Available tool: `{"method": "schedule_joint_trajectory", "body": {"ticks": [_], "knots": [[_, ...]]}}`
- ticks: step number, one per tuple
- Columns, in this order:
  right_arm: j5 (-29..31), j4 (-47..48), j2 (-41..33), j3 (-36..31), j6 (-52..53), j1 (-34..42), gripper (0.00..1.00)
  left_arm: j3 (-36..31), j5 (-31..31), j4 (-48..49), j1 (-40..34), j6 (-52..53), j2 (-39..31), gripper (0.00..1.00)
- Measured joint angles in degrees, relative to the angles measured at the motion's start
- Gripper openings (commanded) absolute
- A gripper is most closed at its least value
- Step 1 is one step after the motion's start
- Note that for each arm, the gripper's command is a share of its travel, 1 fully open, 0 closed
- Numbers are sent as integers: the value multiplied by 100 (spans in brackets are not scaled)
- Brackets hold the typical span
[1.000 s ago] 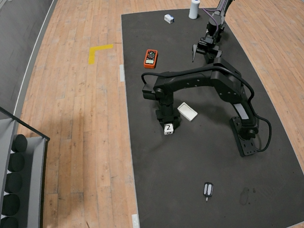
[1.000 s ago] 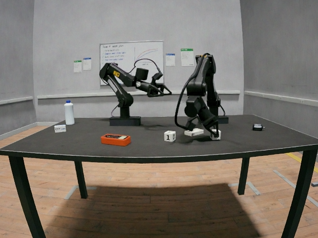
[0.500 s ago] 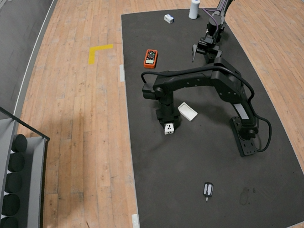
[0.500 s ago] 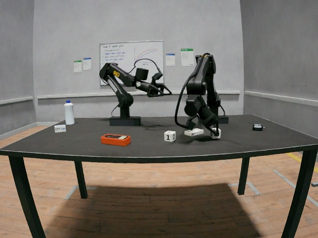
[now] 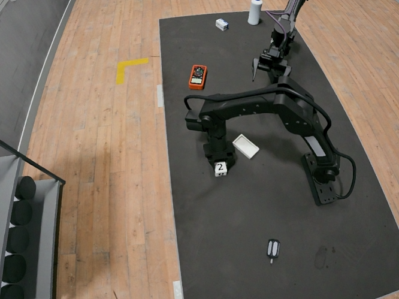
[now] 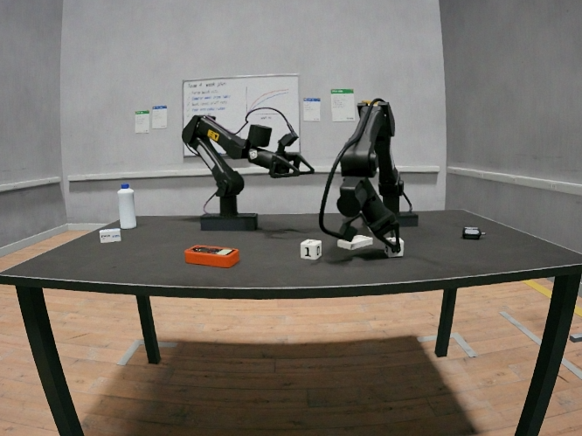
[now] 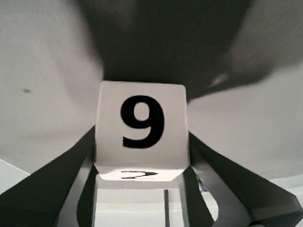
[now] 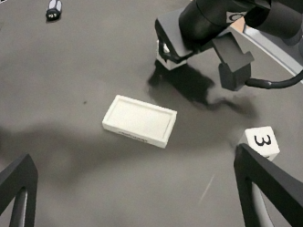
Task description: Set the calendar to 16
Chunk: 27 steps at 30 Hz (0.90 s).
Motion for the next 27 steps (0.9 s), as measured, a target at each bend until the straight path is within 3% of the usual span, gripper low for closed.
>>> {"method": "schedule_joint_trajectory", "body": {"ticks": [24, 27], "knots": [[0, 0, 0, 0, 0, 0, 100, -74, -17, 229, 0, 13, -22, 35], [0, 0, 0, 0, 0, 0, 100, -76, -15, 232, 0, 15, -20, 63]]}}
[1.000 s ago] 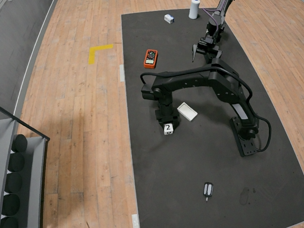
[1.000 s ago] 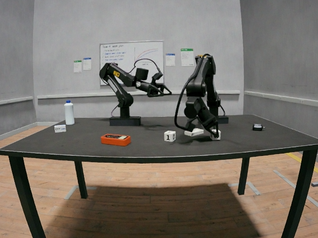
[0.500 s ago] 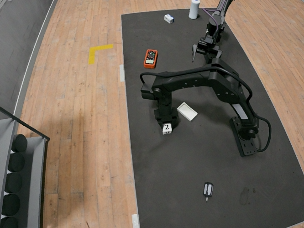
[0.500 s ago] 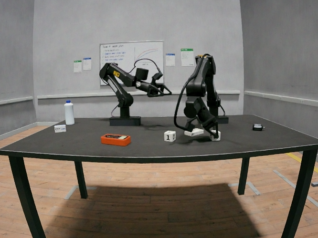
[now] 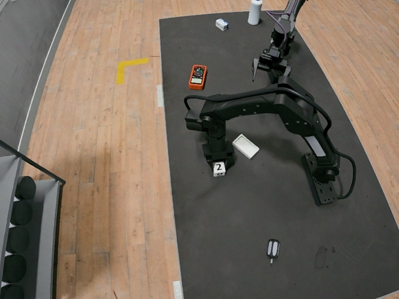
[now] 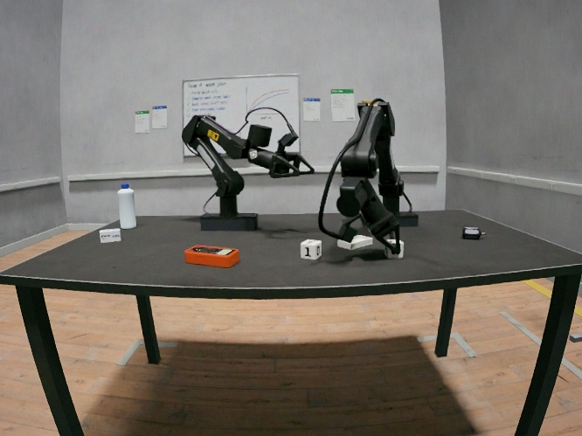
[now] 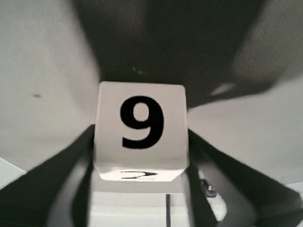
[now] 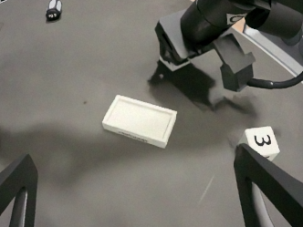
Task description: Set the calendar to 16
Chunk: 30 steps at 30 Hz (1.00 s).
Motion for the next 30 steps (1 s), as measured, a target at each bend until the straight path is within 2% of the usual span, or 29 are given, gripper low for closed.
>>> {"method": "schedule_joint_trajectory", "body": {"ticks": [17, 20, 30], "knots": [[0, 0, 0, 0, 0, 0, 100, -39, 81, -164, -142, -96, -122, 64], [0, 0, 0, 0, 0, 0, 100, 105, 83, -269, -173, -120, -76, 98], [0, 0, 0, 0, 0, 0, 100, 909, 144, -946, -356, -289, 153, 100]]}}
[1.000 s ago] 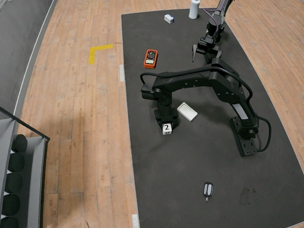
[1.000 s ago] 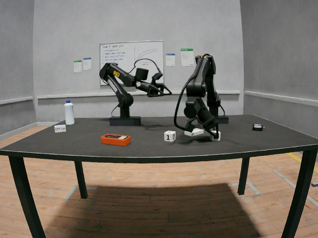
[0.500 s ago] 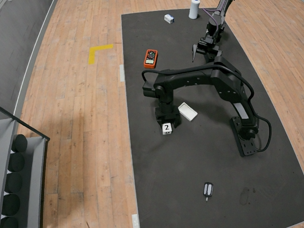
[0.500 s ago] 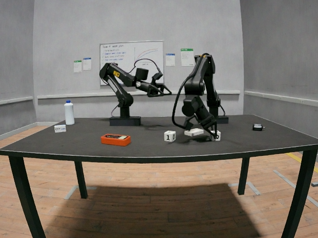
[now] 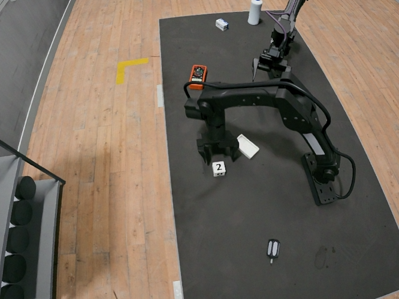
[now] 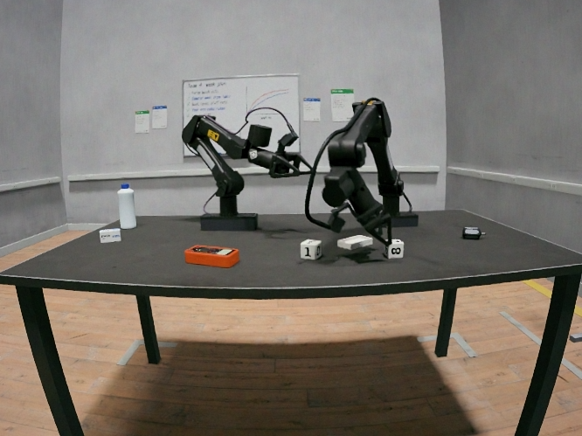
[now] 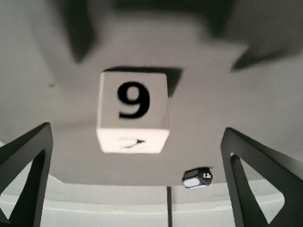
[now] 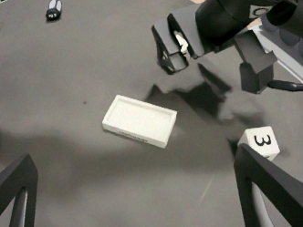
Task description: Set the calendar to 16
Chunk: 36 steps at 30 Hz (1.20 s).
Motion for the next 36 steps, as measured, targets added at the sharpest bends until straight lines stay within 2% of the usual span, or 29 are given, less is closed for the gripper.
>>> {"method": "schedule_joint_trajectory", "body": {"ticks": [4, 7, 8, 18, 36], "knots": [[0, 0, 0, 0, 0, 0, 100, 227, -4, -225, -48, -46, -57, 100], [0, 0, 0, 0, 0, 0, 100, 227, -4, -323, -48, -103, -61, 66], [0, 0, 0, 0, 0, 0, 100, 227, 22, -332, -48, -162, -59, 64], [0, 0, 0, 0, 0, 0, 100, 179, 527, -48, 210, -1471, -221, 64], [0, 0, 0, 0, 0, 0, 100, -785, 1648, 903, 935, -4524, -1021, 64]]}}
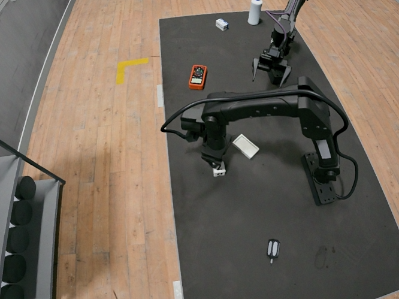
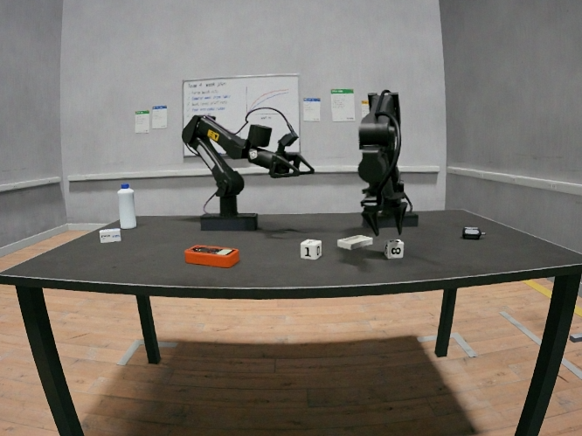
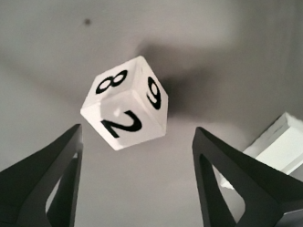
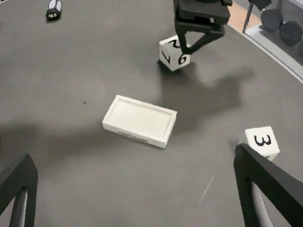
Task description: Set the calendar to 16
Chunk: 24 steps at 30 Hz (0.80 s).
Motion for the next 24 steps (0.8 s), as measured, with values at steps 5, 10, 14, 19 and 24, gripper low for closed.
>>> {"method": "schedule_joint_trajectory", "body": {"ticks": [5, 10, 14, 19, 24], "knots": [[0, 0, 0, 0, 0, 0, 100, -302, 334, 293, 260, -894, -240, 64], [0, 0, 0, 0, 0, 0, 100, -581, 691, 531, 481, -1727, -415, 64], [0, 0, 0, 0, 0, 0, 100, -844, 883, 730, 584, -2192, -507, 64], [0, 0, 0, 0, 0, 0, 100, -1071, 951, 811, 675, -2437, -577, 64], [0, 0, 0, 0, 0, 0, 100, -1088, 962, 846, 680, -2500, -599, 64]]}}
